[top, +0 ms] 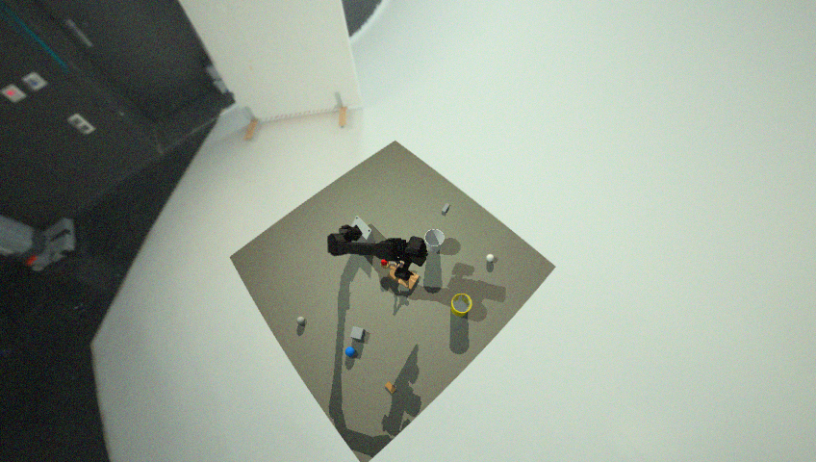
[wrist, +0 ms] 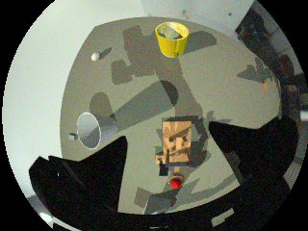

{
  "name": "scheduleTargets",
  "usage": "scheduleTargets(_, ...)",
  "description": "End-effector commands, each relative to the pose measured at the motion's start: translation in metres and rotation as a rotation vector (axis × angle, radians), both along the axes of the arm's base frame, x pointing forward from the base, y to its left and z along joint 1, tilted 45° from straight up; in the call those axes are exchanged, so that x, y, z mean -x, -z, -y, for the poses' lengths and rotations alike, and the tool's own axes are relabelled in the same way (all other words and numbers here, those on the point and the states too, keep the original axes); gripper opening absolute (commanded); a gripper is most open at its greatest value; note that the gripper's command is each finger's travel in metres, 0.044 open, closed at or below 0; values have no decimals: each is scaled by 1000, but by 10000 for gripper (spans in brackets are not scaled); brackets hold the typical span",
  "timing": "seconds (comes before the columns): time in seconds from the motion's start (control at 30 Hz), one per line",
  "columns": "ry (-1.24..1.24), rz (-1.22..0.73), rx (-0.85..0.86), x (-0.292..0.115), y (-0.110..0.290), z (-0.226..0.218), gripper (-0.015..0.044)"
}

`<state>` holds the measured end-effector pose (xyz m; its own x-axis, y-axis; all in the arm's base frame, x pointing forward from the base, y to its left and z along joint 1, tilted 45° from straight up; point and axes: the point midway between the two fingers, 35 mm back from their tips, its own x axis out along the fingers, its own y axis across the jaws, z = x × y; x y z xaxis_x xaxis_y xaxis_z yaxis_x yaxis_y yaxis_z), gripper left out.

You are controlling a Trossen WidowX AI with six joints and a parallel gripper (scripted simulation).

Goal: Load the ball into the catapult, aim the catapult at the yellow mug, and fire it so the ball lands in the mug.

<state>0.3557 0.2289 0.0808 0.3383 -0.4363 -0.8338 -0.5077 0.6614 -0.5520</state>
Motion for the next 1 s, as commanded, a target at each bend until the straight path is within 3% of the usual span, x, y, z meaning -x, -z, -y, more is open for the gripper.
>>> scheduleTargets(0.0, -79, 77, -27, -36, -4, -23, 440)
scheduleTargets(0.4, -293, 356, -54, -142, -32, -79, 440)
scheduleTargets(0.97, -295, 360, -53, -140, -29, -85, 440)
